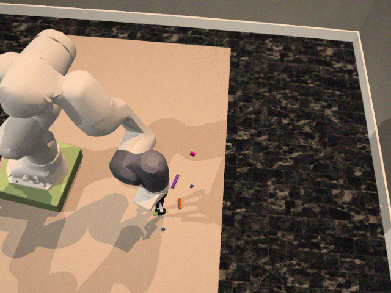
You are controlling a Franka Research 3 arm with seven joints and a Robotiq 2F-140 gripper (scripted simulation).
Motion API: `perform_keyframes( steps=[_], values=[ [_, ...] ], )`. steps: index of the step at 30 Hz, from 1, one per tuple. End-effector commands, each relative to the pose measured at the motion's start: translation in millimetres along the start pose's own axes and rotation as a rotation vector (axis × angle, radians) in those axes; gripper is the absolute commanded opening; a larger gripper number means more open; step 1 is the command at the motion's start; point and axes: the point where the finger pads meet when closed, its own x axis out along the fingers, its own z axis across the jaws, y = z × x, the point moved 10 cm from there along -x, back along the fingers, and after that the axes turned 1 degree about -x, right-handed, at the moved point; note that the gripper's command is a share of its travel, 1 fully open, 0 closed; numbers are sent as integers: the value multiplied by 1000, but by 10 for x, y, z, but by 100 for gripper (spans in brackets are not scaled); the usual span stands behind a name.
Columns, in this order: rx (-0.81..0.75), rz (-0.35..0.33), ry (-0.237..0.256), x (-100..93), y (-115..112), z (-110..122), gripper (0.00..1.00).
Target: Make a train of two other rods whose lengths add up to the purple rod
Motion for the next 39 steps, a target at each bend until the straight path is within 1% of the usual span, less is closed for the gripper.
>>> perform_keyframes(
  steps=[1,27,39],
  values=[
    [4,0,1,-2,9,-3,15],
    [4,0,1,0,9,-3,15],
    [4,0,1,62,9,-3,15]
  ],
)
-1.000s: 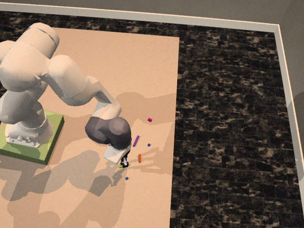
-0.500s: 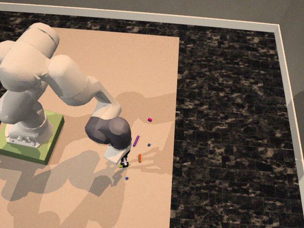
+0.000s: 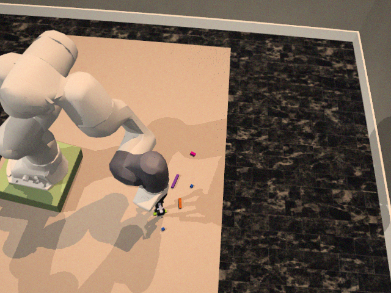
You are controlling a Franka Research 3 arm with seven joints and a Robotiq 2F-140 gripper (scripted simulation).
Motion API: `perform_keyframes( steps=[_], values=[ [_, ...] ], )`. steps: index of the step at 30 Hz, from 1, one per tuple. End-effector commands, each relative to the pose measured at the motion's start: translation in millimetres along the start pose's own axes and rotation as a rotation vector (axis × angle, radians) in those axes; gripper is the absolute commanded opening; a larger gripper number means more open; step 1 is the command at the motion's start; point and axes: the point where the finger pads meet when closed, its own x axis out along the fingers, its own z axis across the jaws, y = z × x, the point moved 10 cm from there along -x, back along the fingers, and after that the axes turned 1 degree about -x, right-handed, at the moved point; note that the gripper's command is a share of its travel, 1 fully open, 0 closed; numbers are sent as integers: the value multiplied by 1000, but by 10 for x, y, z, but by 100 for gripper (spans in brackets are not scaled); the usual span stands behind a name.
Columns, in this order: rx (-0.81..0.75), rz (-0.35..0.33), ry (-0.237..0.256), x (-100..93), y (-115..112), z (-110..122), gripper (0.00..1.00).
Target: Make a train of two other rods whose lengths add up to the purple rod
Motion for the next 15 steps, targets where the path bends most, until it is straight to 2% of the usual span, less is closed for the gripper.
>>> perform_keyframes(
  steps=[1,15],
  values=[
    [5,-3,3,27,-5,-9,15],
    [5,-3,3,118,-5,-9,15]
  ],
)
